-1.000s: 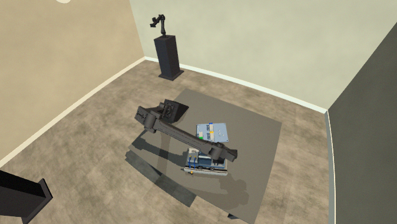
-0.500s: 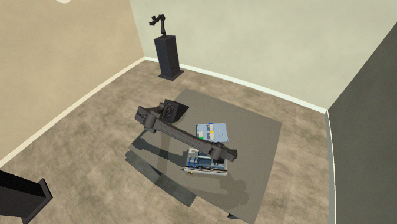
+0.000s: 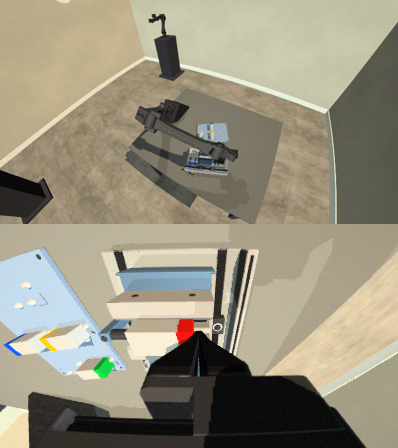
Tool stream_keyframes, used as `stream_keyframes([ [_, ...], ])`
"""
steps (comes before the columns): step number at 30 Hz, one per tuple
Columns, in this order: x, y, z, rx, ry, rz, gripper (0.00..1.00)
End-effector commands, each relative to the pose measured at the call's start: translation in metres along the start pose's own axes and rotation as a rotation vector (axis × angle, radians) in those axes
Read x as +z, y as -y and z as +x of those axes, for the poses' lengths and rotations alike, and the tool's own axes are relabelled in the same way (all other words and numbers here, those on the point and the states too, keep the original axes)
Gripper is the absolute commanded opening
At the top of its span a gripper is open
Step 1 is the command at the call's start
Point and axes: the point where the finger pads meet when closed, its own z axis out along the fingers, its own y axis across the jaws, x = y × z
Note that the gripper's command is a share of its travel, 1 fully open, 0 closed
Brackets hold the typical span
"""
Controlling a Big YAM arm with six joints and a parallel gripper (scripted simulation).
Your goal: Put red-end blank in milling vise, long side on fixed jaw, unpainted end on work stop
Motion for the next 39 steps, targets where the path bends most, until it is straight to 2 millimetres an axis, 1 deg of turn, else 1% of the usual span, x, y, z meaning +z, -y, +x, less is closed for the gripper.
stream_keyframes([
  [1,-0.022,-0.007,-0.007,-0.001,0.041,0.014,0.0],
  [25,-0.02,-0.007,-0.007,-0.018,0.034,0.01,0.0],
  [29,-0.029,0.008,-0.015,-0.008,0.051,0.019,0.0],
  [31,-0.025,0.01,-0.014,-0.01,0.043,0.016,0.0],
  [36,-0.006,0.021,-0.006,0.007,0.013,0.004,0.0],
  [39,-0.003,0.023,-0.005,0.007,0.009,0.002,0.0],
])
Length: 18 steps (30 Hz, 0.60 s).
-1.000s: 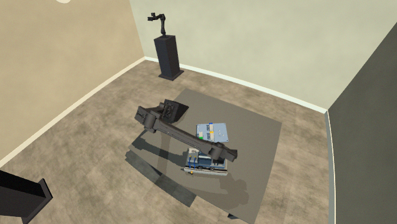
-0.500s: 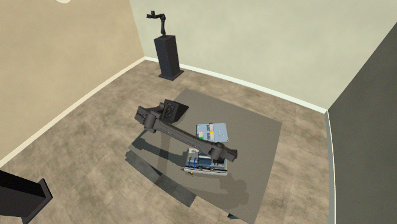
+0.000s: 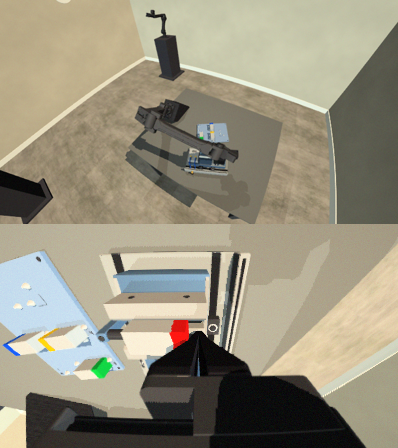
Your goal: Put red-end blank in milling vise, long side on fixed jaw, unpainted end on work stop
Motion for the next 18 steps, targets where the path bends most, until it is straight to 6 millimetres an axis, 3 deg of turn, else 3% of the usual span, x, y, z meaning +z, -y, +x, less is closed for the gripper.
stream_keyframes([
  [1,0.0014,0.0161,-0.0025,0.012,-0.002,-0.002,0.0],
  [18,-0.0059,0.0133,-0.0074,0.012,0.008,0.002,0.0],
])
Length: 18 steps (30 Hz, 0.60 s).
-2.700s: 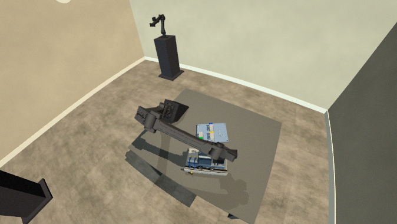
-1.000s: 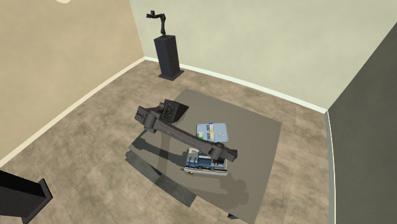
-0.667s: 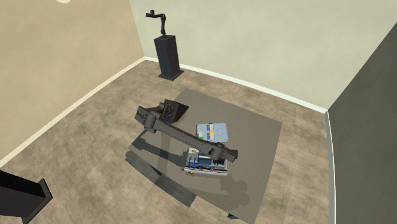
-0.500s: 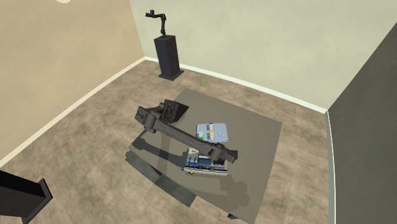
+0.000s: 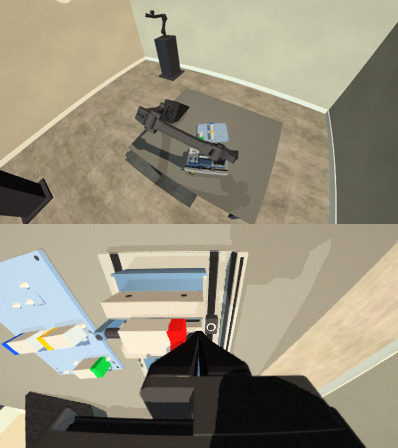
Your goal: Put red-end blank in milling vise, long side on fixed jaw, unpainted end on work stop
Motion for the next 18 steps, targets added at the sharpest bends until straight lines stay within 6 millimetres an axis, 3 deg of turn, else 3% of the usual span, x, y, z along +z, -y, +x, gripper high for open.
stream_keyframes([
  [1,-0.008,0.009,-0.01,0.012,0.013,0.004,0.0],
  [4,-0.023,0.004,-0.015,0.007,0.031,0.012,0.0],
  [10,-0.047,0.015,-0.009,0.029,0.052,0.023,0.0],
  [18,-0.062,0.015,-0.008,0.029,0.052,0.023,0.0],
])
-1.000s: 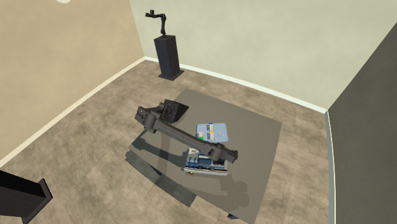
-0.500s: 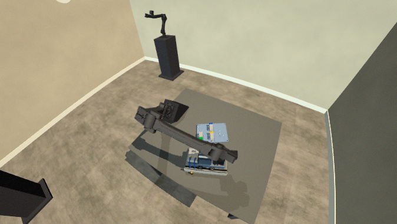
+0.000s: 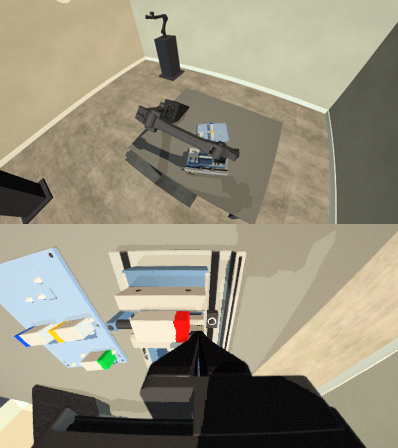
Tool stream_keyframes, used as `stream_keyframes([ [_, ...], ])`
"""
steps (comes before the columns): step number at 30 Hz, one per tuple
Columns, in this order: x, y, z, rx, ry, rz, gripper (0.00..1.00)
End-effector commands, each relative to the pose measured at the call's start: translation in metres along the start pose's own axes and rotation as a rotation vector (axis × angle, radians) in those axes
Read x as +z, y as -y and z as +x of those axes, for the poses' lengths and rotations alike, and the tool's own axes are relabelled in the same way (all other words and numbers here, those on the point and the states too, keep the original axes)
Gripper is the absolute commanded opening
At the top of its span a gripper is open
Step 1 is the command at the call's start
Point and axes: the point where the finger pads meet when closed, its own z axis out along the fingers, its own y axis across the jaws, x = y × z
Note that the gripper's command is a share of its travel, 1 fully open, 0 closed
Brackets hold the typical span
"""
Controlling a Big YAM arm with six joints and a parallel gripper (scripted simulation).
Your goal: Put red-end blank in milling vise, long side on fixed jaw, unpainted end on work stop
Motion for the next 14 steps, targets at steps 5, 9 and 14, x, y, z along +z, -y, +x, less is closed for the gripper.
stream_keyframes([
  [5,-0.056,0.017,-0.006,0.036,0.061,0.03,0.0],
  [9,-0.064,0.016,-0.005,0.036,0.061,0.029,0.0],
  [14,-0.072,0.016,-0.005,0.036,0.061,0.029,0.0],
])
